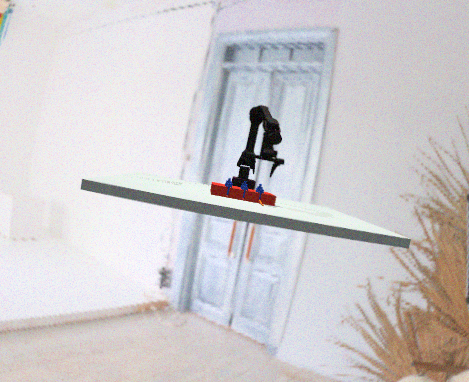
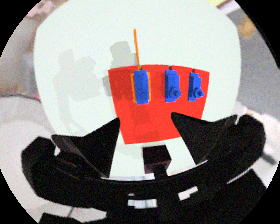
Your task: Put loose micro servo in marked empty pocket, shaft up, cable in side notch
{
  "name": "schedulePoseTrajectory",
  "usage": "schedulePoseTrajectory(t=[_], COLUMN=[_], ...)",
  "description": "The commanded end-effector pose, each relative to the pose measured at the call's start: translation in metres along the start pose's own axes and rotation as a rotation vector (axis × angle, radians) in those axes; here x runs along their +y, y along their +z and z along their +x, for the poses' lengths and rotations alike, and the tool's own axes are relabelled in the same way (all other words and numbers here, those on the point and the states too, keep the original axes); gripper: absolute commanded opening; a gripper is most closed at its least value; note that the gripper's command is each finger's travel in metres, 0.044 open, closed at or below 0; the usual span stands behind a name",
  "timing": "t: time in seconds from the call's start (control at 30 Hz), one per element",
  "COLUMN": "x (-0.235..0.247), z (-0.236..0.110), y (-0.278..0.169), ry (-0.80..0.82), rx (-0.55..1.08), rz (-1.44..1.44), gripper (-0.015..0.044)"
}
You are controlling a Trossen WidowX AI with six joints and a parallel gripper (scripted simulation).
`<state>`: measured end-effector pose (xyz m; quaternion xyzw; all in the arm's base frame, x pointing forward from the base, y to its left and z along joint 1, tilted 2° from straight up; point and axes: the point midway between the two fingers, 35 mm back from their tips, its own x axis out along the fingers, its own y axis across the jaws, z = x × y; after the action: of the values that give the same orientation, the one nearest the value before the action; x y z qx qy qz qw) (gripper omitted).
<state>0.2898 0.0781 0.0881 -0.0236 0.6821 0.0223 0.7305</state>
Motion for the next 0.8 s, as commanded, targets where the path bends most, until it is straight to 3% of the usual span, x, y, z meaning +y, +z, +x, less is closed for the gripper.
schedulePoseTrajectory(t=[0.0, 0.3, 0.5, 0.77], x=[-0.001, -0.002, -0.002, -0.002], z=[-0.021, -0.032, -0.076, -0.078], y=[-0.041, -0.056, -0.055, -0.055], ry=[-0.002, -0.001, 0.003, 0.003], rx=[0.003, 0.005, -0.003, -0.004], rz=[0.0, 0.0, -0.003, -0.004], gripper=[0.044, 0.044, 0.044, 0.044])
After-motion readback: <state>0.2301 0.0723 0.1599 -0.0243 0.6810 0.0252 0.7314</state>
